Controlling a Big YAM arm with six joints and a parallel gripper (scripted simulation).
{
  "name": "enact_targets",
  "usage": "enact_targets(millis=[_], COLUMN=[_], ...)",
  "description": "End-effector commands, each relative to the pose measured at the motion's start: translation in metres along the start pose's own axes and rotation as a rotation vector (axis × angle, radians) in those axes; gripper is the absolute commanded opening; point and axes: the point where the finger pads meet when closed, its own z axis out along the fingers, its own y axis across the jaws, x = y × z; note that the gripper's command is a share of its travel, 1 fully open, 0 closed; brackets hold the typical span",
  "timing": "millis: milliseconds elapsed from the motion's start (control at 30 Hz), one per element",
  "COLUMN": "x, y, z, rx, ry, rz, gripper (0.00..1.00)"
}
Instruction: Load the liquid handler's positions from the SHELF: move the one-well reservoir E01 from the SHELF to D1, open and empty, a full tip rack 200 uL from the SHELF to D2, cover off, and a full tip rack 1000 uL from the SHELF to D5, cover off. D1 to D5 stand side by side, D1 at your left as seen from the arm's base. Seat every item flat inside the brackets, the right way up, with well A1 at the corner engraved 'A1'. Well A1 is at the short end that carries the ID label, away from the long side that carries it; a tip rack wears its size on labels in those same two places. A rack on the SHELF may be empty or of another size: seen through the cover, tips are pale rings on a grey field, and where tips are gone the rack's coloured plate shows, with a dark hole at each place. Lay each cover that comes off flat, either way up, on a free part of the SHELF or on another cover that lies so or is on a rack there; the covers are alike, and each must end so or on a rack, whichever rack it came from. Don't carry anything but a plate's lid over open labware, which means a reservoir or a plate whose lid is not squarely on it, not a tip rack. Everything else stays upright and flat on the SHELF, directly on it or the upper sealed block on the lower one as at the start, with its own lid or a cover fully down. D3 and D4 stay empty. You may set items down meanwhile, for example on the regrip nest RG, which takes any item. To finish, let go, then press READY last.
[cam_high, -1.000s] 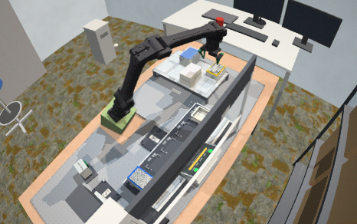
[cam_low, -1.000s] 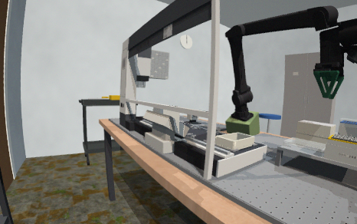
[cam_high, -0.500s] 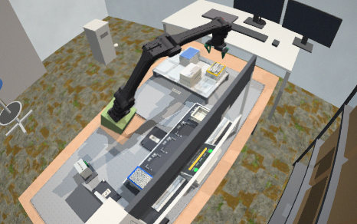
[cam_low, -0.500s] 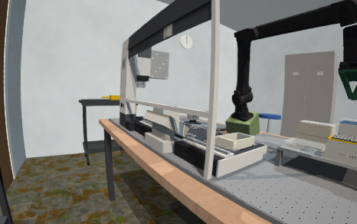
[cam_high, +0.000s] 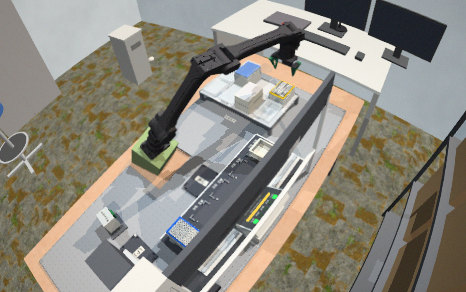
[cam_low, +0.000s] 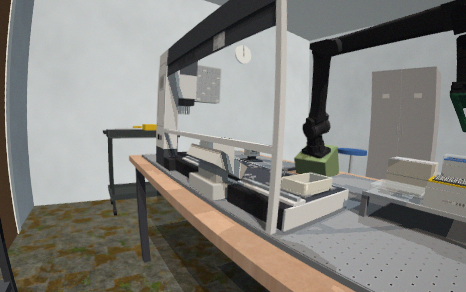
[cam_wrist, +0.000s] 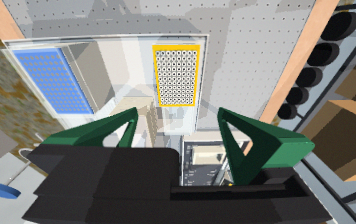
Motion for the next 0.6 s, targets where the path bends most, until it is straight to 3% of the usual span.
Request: enact_targets(millis=[0,200,233,267,433,567], x=[-0.007,-0.007,-0.006,-0.003,-0.003,-0.004], y=[-0.006,-0.006,-0.004,-0.005,-0.005,-0.004], z=[-0.023,-0.023,0.000,0.006,0.016,0.014], rx=[0.010,0.010,0.005,0.004,0.002,0.004], ry=[-0.048,-0.048,-0.015,-0.009,-0.006,-0.021], rz=[0.012,0.012,0.002,0.001,0.000,-0.001], gripper=[1.00,1.00,1.00,1.00,1.00,1.00])
